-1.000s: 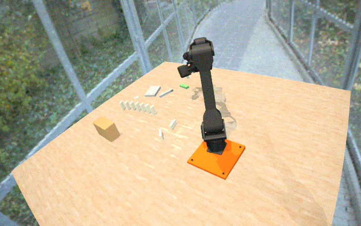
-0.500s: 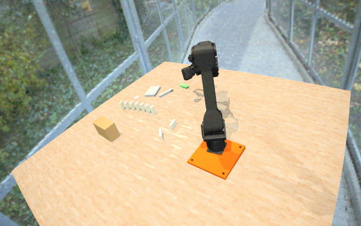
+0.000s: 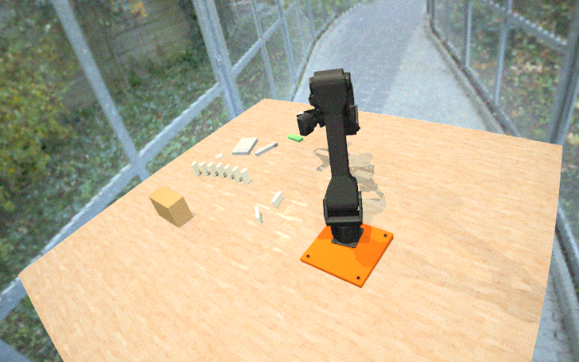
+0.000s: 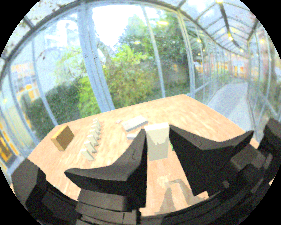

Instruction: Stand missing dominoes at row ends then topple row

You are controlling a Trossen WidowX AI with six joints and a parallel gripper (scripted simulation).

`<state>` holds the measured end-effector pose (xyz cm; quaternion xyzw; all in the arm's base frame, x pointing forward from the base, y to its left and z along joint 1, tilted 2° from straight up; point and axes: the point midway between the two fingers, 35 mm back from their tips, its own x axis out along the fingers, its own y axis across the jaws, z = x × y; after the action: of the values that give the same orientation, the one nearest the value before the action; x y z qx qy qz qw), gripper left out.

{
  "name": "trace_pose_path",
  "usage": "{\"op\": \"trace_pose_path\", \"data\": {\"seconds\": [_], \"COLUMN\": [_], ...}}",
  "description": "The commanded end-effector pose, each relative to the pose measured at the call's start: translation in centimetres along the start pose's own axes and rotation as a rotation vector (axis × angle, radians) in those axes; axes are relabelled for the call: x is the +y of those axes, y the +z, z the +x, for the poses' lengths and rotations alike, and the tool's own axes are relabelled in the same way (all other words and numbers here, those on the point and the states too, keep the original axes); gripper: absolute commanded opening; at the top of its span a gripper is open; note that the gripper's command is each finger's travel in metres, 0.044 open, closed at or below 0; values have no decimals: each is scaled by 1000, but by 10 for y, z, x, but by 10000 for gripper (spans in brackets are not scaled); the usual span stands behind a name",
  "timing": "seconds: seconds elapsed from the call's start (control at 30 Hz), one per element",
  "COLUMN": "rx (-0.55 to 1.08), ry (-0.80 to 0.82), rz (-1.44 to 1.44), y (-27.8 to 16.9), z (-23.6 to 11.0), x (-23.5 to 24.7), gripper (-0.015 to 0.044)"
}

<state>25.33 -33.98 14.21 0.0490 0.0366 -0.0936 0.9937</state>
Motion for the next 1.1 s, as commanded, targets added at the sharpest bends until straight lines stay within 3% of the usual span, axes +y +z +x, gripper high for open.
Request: {"op": "trace_pose_path", "data": {"seconds": [0.0, 0.37, 1.07], "rx": [-26, -88, -84], "ry": [29, 110, 111], "rz": [-13, -79, -84], "y": [-2, -5, -13], "z": [-10, -36, -34], "x": [12, 45, 43], "gripper": [107, 107, 107]}}
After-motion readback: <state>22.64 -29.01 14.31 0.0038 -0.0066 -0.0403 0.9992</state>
